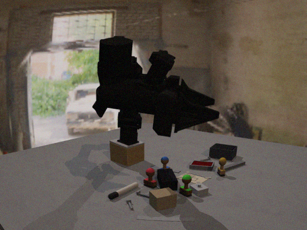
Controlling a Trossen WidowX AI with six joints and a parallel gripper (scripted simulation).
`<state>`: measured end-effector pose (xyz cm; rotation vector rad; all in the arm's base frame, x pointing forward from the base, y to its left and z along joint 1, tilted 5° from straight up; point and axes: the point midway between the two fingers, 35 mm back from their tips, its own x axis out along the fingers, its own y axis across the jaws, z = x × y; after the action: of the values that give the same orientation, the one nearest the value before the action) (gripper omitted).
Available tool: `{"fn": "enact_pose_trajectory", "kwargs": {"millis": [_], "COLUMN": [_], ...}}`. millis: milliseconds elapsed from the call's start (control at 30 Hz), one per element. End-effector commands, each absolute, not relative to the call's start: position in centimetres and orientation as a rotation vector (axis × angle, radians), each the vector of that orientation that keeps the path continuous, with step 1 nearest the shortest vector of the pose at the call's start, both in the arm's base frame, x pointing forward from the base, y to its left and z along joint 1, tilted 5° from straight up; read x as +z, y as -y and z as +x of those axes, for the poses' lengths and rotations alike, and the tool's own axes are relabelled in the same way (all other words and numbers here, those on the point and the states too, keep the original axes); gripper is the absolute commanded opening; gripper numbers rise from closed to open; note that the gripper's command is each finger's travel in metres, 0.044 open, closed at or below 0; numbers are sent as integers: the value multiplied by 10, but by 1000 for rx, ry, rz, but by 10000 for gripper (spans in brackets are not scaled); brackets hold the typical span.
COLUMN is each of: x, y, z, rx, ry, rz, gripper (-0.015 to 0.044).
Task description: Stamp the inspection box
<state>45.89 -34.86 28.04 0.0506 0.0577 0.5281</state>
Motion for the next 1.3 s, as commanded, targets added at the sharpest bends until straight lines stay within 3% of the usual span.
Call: {"fn": "enact_pose_trajectory", "kwargs": {"millis": [0,200,467,800,1267], "x": [280,241,161,90,81], "y": [348,307,228,141,137], "z": [460,490,471,354,347], "rx": [522,352,146,-8,-14], "ry": [-63,-286,-751,-1421,-1464], "rz": [56,200,268,46,19], "gripper": [374,226,226,226,226]}}
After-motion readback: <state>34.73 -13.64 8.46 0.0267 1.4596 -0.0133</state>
